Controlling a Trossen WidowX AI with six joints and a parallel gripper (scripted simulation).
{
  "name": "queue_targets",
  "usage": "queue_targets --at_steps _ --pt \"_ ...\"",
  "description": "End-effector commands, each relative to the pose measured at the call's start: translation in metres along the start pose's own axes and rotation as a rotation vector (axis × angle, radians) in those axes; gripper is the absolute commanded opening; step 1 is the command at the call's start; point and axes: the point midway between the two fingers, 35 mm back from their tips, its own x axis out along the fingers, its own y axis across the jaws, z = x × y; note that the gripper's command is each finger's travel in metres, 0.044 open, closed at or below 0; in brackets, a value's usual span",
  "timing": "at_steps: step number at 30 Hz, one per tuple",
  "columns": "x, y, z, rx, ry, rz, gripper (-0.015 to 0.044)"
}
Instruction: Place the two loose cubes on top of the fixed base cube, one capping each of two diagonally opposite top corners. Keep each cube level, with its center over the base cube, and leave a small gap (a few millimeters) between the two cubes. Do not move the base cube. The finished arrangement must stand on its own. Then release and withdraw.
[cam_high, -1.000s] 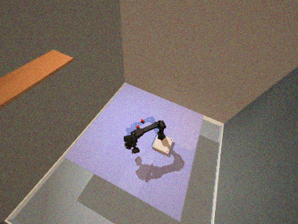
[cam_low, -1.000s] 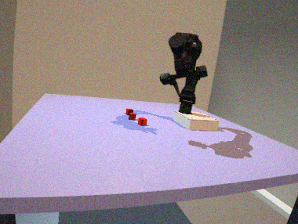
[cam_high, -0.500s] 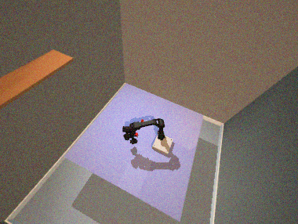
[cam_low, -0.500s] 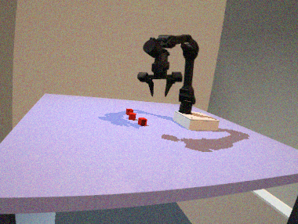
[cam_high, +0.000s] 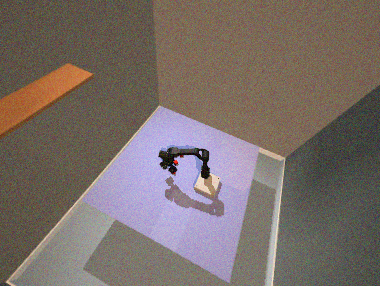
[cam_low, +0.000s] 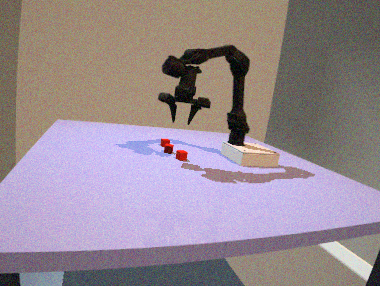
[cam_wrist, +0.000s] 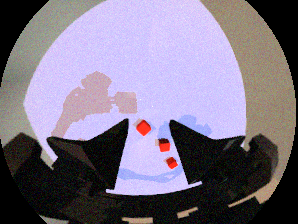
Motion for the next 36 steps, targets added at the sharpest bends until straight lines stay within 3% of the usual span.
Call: queue_targets --at_steps 1,17,23,30,36 --pt "0.001 -0.019 -0.026 -0.023 0.051 -0.016 0.0265" --pt "-0.004 -0.070 -0.126 -0.103 0.216 -0.020 0.0265" --pt "-0.003 -0.072 -0.130 -0.106 0.223 -0.018 0.0265" --pt "0.051 -0.074 -0.142 -0.106 0.223 -0.018 0.0265" --pt "0.059 -0.074 -0.144 -0.106 0.223 -0.018 0.0265"
